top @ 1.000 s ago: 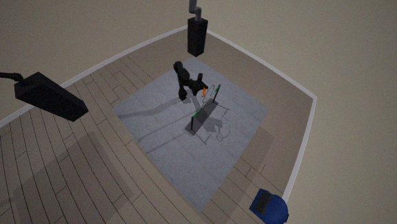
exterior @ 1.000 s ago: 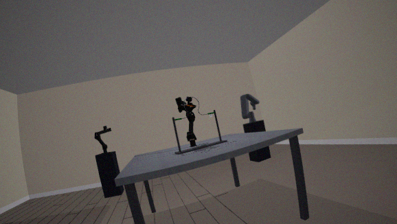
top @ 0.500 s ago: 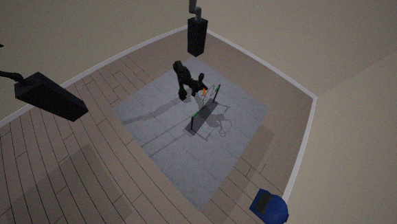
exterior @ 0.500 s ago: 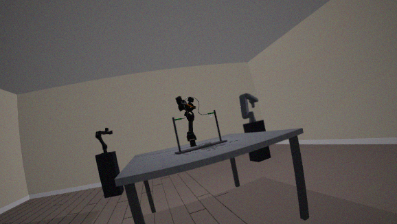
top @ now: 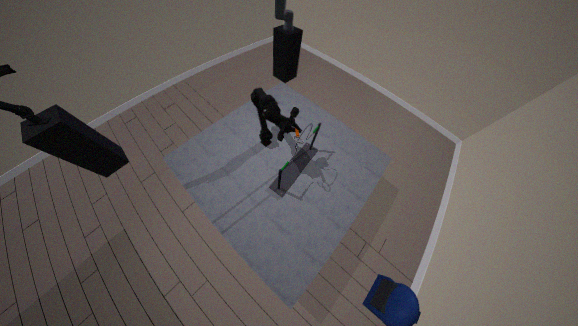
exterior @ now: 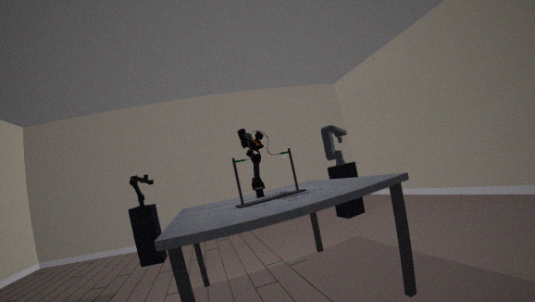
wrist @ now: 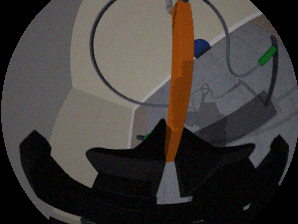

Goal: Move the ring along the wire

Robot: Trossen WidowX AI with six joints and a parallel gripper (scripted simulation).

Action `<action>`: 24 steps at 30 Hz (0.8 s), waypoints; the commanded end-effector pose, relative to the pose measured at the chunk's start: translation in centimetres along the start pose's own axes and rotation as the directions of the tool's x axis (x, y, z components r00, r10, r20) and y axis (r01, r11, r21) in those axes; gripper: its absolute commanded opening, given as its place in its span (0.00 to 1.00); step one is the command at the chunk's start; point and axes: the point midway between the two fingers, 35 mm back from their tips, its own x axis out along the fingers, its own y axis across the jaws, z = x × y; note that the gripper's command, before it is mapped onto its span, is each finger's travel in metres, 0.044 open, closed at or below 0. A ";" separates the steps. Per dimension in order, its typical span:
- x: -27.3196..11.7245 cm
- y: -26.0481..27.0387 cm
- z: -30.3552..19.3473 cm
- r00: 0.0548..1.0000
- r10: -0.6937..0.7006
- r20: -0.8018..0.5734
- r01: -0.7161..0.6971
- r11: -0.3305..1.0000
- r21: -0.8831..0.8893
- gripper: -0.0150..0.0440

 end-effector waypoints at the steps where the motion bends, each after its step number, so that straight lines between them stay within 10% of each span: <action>1: 0.0 0.0 0.1 0.999 -0.031 0.008 0.031 0.998 -0.055 0.00; 24: 0.0 -1.2 0.3 0.977 -0.201 0.076 0.215 0.921 -0.324 0.00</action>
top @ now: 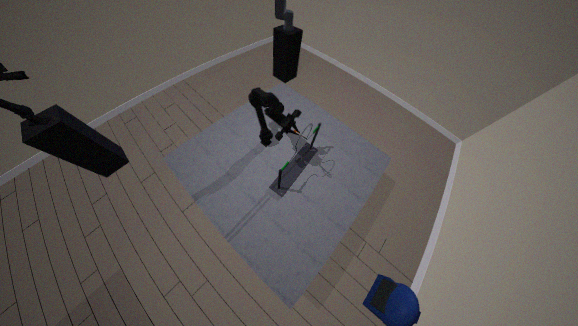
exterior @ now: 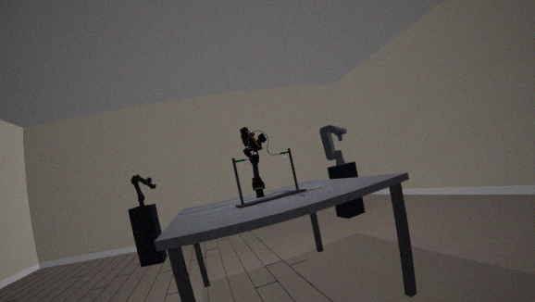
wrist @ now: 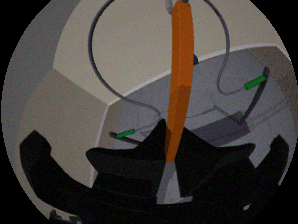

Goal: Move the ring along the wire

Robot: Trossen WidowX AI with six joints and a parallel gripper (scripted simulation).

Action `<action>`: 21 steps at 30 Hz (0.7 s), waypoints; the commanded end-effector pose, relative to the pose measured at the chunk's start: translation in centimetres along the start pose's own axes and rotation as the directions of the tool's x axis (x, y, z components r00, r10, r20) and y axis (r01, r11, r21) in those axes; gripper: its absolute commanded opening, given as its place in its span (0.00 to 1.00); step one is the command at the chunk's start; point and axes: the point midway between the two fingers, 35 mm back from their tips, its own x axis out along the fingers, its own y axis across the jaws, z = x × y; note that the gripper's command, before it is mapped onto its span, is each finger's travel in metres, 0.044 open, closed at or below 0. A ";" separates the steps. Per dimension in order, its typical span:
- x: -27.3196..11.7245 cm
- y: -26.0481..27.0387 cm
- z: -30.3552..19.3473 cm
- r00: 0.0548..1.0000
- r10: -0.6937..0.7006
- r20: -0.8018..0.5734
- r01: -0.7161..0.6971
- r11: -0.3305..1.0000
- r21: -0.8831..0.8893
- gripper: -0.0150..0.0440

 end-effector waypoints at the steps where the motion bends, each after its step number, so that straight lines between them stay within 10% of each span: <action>1: -0.1 -0.1 0.1 1.000 -0.029 0.011 0.029 0.998 -0.055 0.00; 21: -0.1 -1.1 0.2 0.984 -0.164 0.067 0.176 0.943 -0.284 0.00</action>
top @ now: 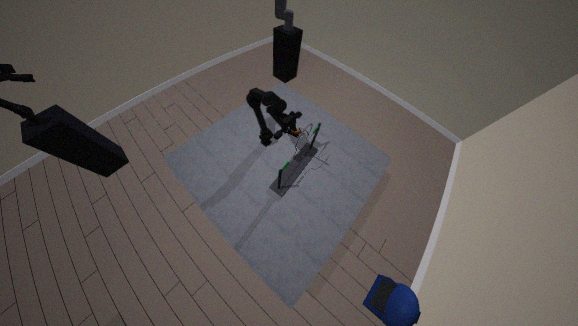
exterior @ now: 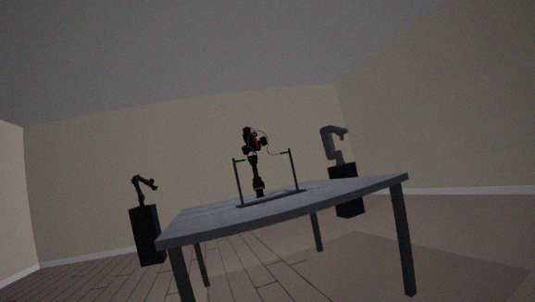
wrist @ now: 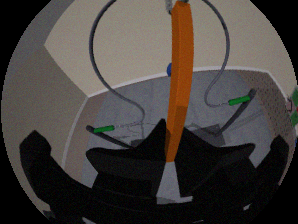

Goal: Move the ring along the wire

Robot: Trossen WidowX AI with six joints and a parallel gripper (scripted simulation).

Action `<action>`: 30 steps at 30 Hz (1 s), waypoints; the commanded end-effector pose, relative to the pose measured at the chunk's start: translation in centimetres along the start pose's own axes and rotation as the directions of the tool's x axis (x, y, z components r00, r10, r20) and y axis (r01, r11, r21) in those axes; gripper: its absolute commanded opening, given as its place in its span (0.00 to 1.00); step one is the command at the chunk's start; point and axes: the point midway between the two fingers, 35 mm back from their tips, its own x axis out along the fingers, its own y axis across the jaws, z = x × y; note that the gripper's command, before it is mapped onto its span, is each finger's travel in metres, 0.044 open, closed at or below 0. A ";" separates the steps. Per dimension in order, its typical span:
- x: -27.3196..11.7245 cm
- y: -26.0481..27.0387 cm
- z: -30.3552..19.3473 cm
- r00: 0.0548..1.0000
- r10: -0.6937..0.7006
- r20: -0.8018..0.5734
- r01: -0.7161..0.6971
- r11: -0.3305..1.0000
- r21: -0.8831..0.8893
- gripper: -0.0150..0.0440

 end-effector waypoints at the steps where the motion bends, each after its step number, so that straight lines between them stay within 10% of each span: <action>1: 0.0 -0.2 0.0 1.000 -0.028 0.011 0.029 0.998 -0.053 0.00; 30: 0.0 -1.6 0.3 0.972 -0.213 0.102 0.236 0.895 -0.378 0.00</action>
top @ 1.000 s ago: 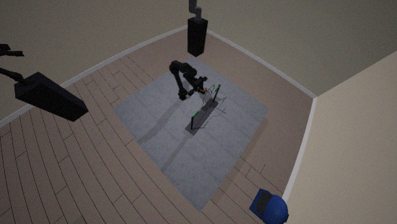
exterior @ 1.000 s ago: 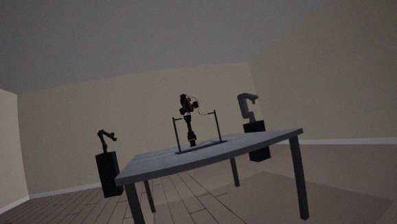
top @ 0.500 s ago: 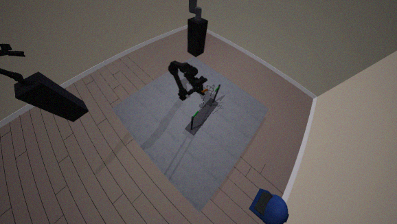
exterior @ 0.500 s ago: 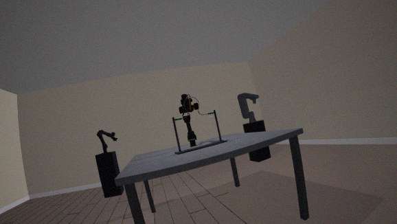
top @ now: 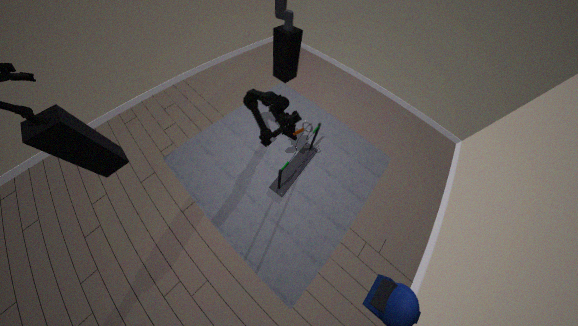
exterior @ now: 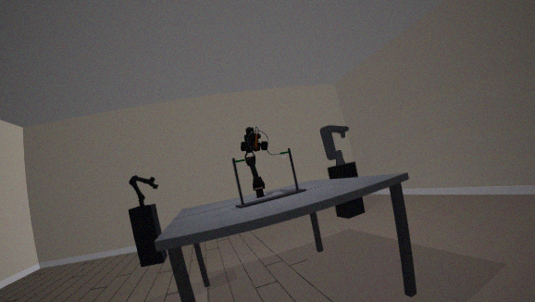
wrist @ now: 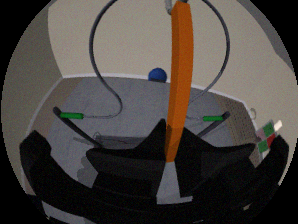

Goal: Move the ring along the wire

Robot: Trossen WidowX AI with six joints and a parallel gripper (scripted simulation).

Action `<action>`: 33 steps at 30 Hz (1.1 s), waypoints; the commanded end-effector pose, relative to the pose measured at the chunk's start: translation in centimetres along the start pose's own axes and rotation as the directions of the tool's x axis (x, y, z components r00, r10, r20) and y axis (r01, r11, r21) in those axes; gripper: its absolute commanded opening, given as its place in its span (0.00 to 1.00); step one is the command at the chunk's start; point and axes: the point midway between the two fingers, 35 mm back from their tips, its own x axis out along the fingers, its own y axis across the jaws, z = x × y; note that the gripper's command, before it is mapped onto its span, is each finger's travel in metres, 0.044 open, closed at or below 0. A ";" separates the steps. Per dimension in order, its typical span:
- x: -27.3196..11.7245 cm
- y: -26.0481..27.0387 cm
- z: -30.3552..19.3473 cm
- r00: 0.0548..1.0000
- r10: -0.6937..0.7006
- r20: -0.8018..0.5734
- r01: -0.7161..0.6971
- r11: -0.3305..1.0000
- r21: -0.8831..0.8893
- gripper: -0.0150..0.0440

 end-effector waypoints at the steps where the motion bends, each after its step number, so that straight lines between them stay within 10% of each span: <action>1: -0.1 -0.2 -0.1 1.000 -0.029 0.010 0.030 0.998 -0.051 0.00; 33: -0.1 -1.8 0.3 0.967 -0.228 0.113 0.254 0.876 -0.409 0.00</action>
